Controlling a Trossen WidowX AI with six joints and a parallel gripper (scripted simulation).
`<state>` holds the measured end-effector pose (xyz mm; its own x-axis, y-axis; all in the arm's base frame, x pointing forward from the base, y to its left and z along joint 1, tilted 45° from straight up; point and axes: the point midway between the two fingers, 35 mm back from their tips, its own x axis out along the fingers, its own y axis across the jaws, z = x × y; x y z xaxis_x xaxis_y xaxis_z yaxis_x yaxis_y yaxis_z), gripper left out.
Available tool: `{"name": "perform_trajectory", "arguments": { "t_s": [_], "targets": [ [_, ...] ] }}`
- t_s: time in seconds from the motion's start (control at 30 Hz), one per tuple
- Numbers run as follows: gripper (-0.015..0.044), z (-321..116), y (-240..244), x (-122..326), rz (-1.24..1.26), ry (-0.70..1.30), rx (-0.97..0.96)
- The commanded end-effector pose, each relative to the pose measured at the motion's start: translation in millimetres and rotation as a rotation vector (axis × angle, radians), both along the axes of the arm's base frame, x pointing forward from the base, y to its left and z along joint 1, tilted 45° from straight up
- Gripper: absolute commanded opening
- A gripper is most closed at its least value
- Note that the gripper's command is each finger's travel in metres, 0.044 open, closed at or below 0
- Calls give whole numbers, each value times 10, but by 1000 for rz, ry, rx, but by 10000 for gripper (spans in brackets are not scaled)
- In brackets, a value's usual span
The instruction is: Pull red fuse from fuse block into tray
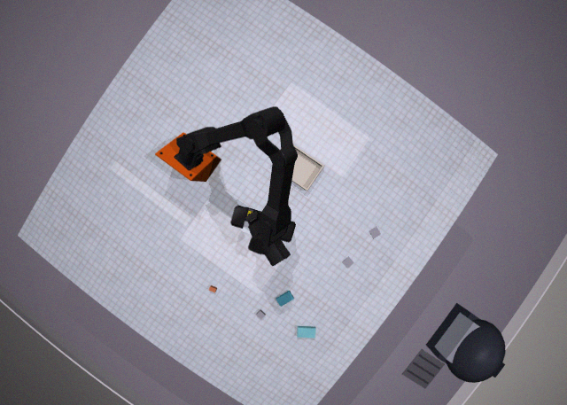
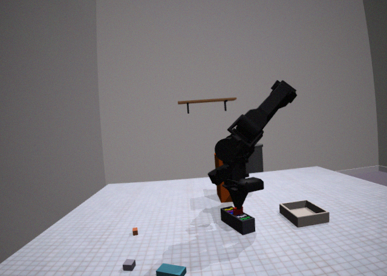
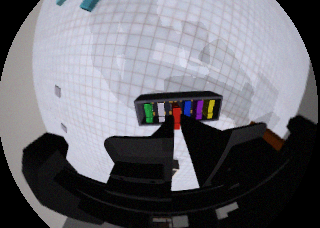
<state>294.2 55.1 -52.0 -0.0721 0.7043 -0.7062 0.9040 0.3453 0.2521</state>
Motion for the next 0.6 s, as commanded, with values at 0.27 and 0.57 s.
{"name": "perform_trajectory", "arguments": {
  "t_s": [0.27, 0.57],
  "targets": [
    [0, 44, -50, 7, 2, -3, -3],
    [0, 76, -82, 9, 1, -3, -3]
  ]
}}
